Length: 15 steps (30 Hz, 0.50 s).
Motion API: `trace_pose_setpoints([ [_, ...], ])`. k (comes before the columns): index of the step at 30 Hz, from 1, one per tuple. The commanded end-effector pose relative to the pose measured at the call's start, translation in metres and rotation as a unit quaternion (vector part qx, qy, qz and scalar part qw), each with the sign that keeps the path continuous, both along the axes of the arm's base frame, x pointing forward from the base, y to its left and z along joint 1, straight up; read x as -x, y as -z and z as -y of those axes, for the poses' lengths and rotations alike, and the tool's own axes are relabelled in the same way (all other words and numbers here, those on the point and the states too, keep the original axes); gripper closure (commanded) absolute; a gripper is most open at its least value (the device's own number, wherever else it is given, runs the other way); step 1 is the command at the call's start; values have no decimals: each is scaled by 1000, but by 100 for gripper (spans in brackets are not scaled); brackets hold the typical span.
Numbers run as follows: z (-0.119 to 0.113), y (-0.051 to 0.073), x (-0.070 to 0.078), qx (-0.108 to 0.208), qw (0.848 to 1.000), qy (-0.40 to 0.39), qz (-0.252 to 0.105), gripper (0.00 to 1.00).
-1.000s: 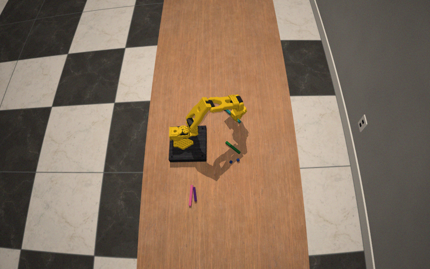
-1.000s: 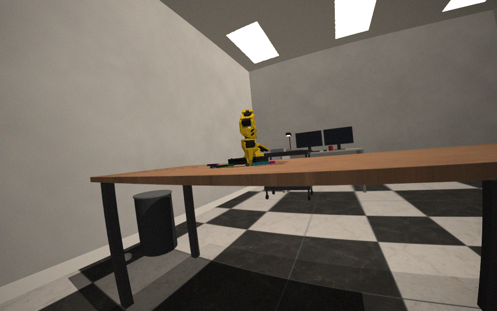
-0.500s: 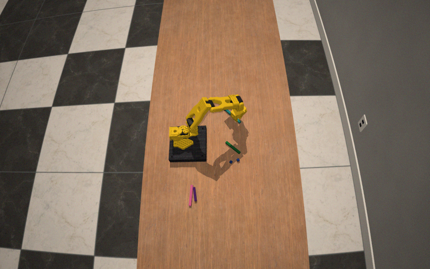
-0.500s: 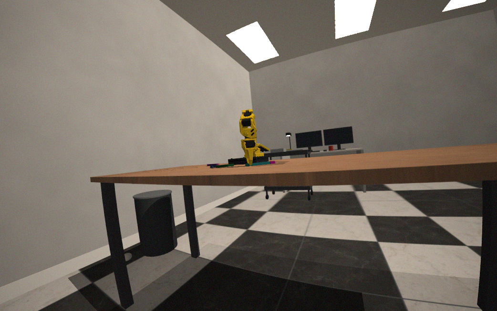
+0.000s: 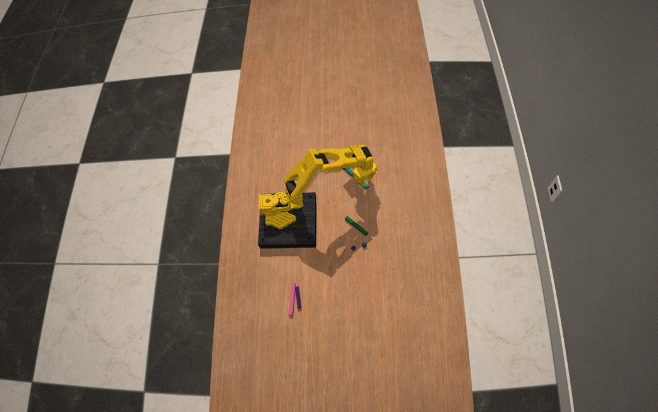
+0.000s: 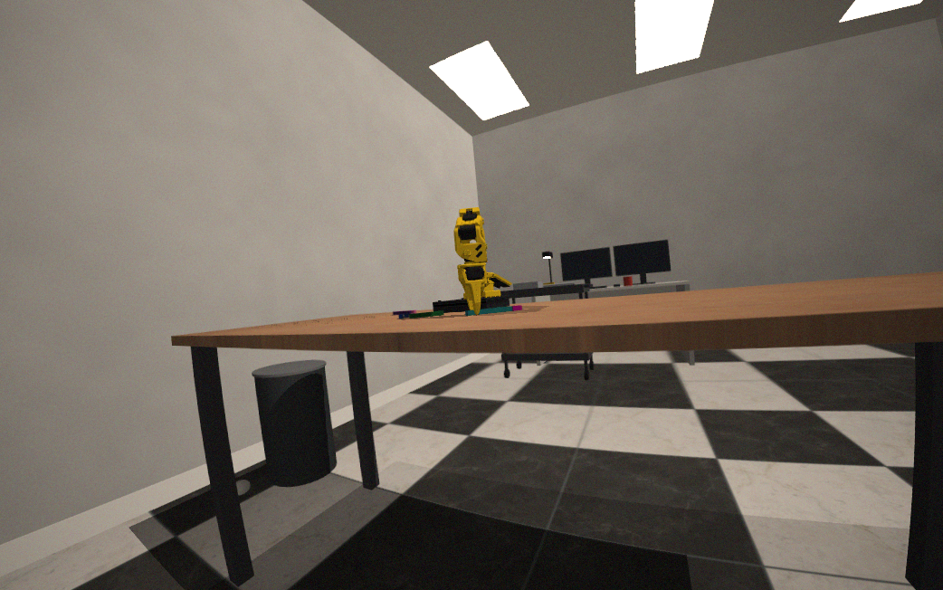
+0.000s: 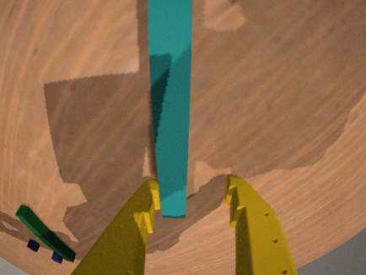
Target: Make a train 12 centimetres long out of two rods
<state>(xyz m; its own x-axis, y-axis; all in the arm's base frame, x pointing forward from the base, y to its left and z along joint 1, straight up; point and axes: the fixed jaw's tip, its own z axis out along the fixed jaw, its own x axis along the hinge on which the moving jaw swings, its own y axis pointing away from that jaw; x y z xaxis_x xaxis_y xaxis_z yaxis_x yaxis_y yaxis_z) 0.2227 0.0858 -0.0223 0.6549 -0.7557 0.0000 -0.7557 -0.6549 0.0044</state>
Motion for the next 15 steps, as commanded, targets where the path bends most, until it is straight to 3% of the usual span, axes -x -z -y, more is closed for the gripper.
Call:
trace_pose_setpoints([
  [1, 0, -1, 2, 0, 1000, 4, -2, 83],
  [15, 3, -3, 6, 0, 1000, 4, -2, 83],
])
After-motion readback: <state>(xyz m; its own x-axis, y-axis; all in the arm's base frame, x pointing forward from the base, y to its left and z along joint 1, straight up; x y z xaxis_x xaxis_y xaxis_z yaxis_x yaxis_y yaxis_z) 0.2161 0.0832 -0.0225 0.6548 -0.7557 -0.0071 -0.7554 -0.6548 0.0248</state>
